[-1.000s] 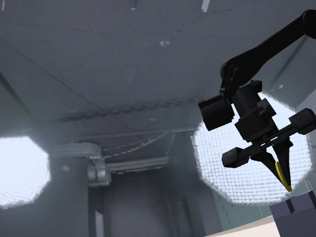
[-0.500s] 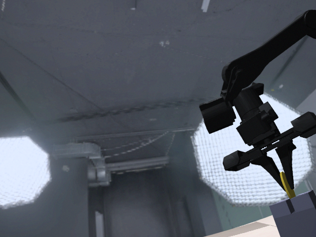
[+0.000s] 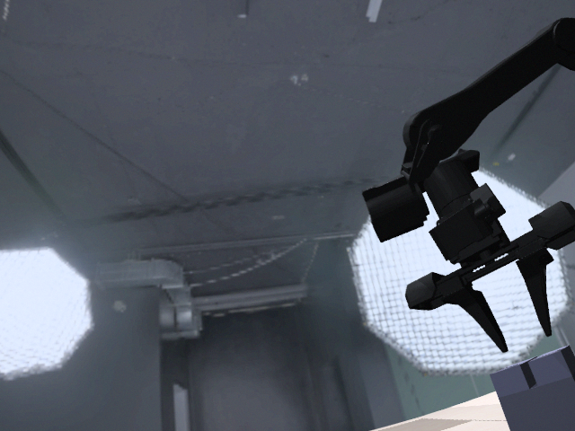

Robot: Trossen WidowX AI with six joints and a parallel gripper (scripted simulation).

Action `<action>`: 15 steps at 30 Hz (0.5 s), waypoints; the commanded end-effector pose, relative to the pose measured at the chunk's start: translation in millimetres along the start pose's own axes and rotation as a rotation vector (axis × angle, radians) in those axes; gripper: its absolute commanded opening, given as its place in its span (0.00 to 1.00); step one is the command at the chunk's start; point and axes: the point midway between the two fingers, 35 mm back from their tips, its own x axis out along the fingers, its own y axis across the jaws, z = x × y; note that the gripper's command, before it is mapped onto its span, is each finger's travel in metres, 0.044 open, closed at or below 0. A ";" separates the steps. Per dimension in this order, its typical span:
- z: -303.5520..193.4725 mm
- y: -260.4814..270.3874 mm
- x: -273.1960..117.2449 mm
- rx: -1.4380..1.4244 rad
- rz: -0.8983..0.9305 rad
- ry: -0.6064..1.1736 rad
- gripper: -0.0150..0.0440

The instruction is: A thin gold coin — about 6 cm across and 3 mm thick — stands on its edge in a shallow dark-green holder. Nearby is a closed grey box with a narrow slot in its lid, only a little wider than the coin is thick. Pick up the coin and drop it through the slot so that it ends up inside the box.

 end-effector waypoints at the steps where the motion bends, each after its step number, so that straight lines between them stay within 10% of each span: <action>1: -0.1 -0.7 -7.7 -0.004 -0.002 0.001 0.70; 8: -1.1 -1.0 -34.3 0.046 -0.004 -0.006 1.00; 15: -2.5 -0.4 -51.9 0.096 -0.004 -0.013 1.00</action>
